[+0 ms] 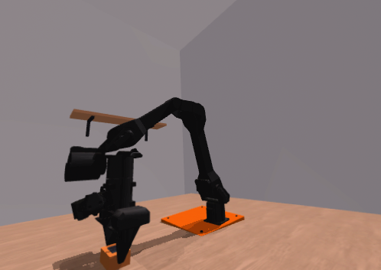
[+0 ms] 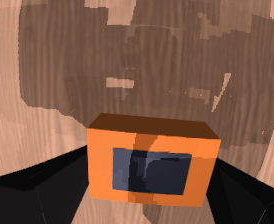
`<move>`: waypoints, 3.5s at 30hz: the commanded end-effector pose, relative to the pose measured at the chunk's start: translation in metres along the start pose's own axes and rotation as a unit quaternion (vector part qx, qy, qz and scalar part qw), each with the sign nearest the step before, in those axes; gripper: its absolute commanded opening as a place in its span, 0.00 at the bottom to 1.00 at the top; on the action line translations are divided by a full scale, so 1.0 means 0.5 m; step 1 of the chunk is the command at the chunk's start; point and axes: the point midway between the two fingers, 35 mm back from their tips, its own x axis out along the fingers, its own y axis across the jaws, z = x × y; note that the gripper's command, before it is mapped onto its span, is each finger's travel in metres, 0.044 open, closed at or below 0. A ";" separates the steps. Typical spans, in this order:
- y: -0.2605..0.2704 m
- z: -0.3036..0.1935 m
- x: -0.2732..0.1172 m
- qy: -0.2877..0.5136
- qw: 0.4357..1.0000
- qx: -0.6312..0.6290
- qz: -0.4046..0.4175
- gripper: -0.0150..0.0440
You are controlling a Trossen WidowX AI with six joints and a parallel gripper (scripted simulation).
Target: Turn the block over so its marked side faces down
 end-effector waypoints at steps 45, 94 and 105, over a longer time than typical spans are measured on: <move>0.001 -0.002 -0.043 -0.223 0.975 0.002 0.001 0.25; 0.001 0.011 0.034 -0.499 0.866 0.001 0.000 0.25; 0.001 -0.018 0.018 -0.554 0.833 0.003 0.001 0.25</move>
